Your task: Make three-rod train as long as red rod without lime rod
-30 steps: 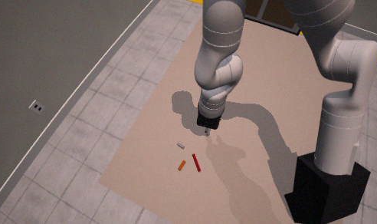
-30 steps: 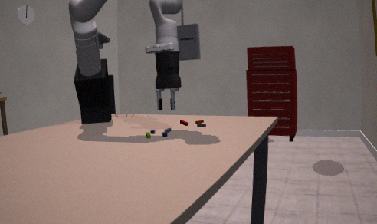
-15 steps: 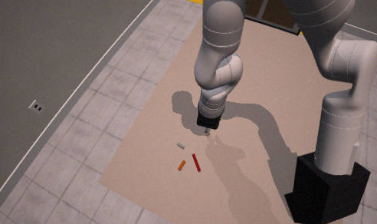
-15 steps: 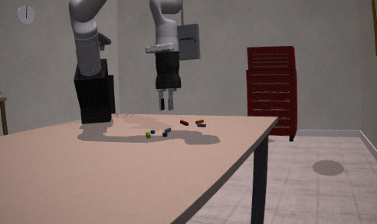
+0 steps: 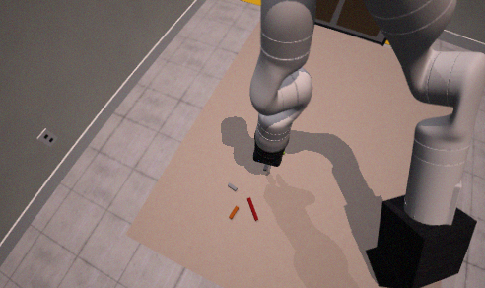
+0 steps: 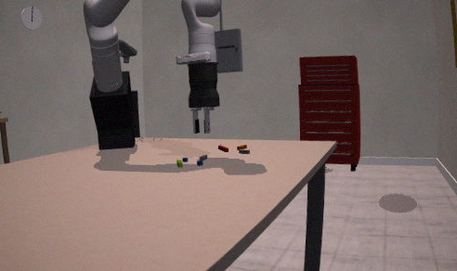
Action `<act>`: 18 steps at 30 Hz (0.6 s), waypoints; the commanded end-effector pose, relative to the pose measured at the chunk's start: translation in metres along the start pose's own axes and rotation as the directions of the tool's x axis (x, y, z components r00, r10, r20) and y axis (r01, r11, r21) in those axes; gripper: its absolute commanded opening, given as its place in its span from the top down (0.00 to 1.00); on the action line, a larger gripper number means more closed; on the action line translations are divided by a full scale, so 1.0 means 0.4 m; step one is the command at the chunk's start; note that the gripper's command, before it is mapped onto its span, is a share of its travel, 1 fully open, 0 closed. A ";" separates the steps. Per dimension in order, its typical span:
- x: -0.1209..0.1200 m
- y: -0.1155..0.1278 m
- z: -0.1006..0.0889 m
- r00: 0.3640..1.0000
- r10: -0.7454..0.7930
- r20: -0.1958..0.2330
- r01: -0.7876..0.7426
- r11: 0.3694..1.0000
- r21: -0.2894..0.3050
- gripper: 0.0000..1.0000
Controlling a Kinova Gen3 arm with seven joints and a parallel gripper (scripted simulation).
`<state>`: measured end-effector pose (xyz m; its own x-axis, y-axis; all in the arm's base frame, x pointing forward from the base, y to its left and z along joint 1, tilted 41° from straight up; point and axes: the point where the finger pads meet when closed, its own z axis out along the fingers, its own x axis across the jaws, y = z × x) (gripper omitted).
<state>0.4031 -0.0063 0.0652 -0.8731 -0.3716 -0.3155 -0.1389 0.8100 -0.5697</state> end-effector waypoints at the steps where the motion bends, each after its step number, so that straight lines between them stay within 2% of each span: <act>1: -0.001 0.001 0.000 1.000 0.000 0.001 0.000 1.000 -0.001 0.46; 18: -0.001 0.001 0.021 1.000 0.000 0.001 0.000 1.000 -0.001 0.46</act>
<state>0.4069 -0.0059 0.0594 -0.8697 -0.3801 -0.3148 -0.1464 0.8078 -0.5709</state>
